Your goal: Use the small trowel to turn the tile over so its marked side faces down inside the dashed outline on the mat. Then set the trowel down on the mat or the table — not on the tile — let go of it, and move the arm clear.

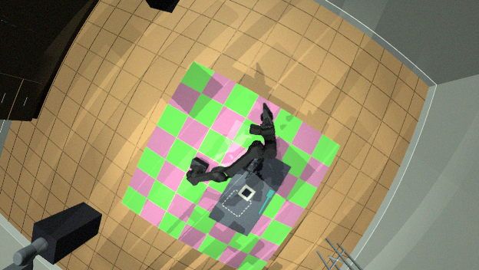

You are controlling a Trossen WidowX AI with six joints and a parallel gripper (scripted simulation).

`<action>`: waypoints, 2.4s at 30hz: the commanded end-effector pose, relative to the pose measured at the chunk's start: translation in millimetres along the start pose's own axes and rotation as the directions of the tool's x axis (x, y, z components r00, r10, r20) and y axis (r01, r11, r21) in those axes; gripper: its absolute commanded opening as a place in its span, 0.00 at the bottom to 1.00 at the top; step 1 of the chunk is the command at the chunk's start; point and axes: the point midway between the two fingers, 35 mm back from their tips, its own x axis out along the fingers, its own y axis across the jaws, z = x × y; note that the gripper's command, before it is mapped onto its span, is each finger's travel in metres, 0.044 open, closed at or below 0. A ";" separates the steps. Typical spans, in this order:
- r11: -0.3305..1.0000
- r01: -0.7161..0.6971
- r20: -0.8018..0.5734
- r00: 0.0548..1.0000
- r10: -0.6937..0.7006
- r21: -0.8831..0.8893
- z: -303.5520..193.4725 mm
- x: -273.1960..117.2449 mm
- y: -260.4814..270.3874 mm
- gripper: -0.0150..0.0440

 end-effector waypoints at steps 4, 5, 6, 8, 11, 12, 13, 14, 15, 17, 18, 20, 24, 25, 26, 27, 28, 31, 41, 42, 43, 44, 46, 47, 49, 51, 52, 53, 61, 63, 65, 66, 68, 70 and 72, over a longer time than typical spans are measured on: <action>0.999 -0.003 -0.023 1.000 0.004 0.045 -3.1 -2.1 -0.7 0.75; 0.998 -0.004 -0.034 0.999 0.006 0.065 -4.5 -3.1 -1.0 0.71; 0.997 -0.005 -0.042 0.999 0.008 0.081 -5.5 -3.9 -1.2 0.67; 0.995 -0.005 -0.052 0.999 0.011 0.104 -6.8 -4.9 -1.0 0.58; 0.984 -0.007 -0.077 0.997 0.021 0.180 -10.4 -7.8 1.0 0.44; 0.977 -0.007 -0.088 0.996 0.026 0.212 -11.9 -9.2 1.9 0.42; 0.970 -0.006 -0.099 0.995 0.031 0.243 -13.4 -10.5 2.8 0.42; 0.962 -0.004 -0.109 0.993 0.035 0.274 -14.9 -11.9 3.7 0.42; 0.952 -0.002 -0.120 0.992 0.041 0.305 -16.3 -13.2 4.6 0.42; 0.931 0.004 -0.141 0.989 0.051 0.365 -19.1 -16.1 6.6 0.42; 0.919 0.007 -0.151 0.987 0.057 0.394 -20.5 -17.5 7.6 0.42; 0.892 0.017 -0.172 0.983 0.069 0.452 -23.1 -20.5 9.8 0.42; 0.826 0.042 -0.212 0.973 0.094 0.562 -28.2 -26.8 14.5 0.42; 0.808 0.050 -0.222 0.970 0.101 0.587 -29.3 -28.5 15.8 0.42; 0.789 0.058 -0.231 0.967 0.108 0.612 -30.5 -30.1 17.0 0.42; 0.769 0.067 -0.241 0.964 0.115 0.636 -31.6 -31.8 18.3 0.42; 0.748 0.076 -0.250 0.960 0.123 0.660 -32.7 -33.5 19.7 0.42; 0.682 0.107 -0.278 0.950 0.145 0.724 -35.7 -38.8 23.8 0.42; 0.428 0.239 -0.360 0.904 0.229 0.872 -43.5 -58.0 38.8 0.42; 0.401 0.254 -0.368 0.899 0.238 0.880 -44.1 -60.1 40.4 0.42; 0.374 0.269 -0.375 0.894 0.248 0.888 -44.5 -62.2 42.1 0.42; 0.347 0.284 -0.382 0.888 0.257 0.894 -45.0 -64.3 43.7 0.42; 0.293 0.315 -0.395 0.876 0.276 0.903 -45.7 -68.5 47.1 0.42; 0.265 0.330 -0.401 0.870 0.285 0.906 -46.0 -70.7 48.8 0.42; 0.211 0.362 -0.413 0.858 0.305 0.908 -46.5 -75.1 52.3 0.42; 0.157 0.395 -0.425 0.845 0.324 0.905 -46.8 -79.3 55.6 0.42; 0.129 0.412 -0.431 0.838 0.334 0.902 -46.9 -81.4 57.2 0.42; 0.102 0.429 -0.437 0.831 0.344 0.897 -46.9 -83.5 58.7 0.42; -0.105 0.564 -0.475 0.770 0.425 0.819 -45.6 -101.5 71.9 0.42; -0.154 0.596 -0.482 0.754 0.446 0.788 -45.0 -106.6 75.5 0.42; -0.201 0.627 -0.489 0.737 0.467 0.753 -44.1 -111.8 79.1 0.42; -0.223 0.642 -0.491 0.728 0.478 0.734 -43.7 -114.4 81.0 0.42; -0.266 0.670 -0.496 0.711 0.499 0.693 -42.5 -119.7 84.6 0.42; -0.307 0.697 -0.500 0.693 0.520 0.648 -41.2 -125.1 88.2 0.42; -0.345 0.723 -0.503 0.674 0.541 0.598 -39.7 -130.6 91.9 0.42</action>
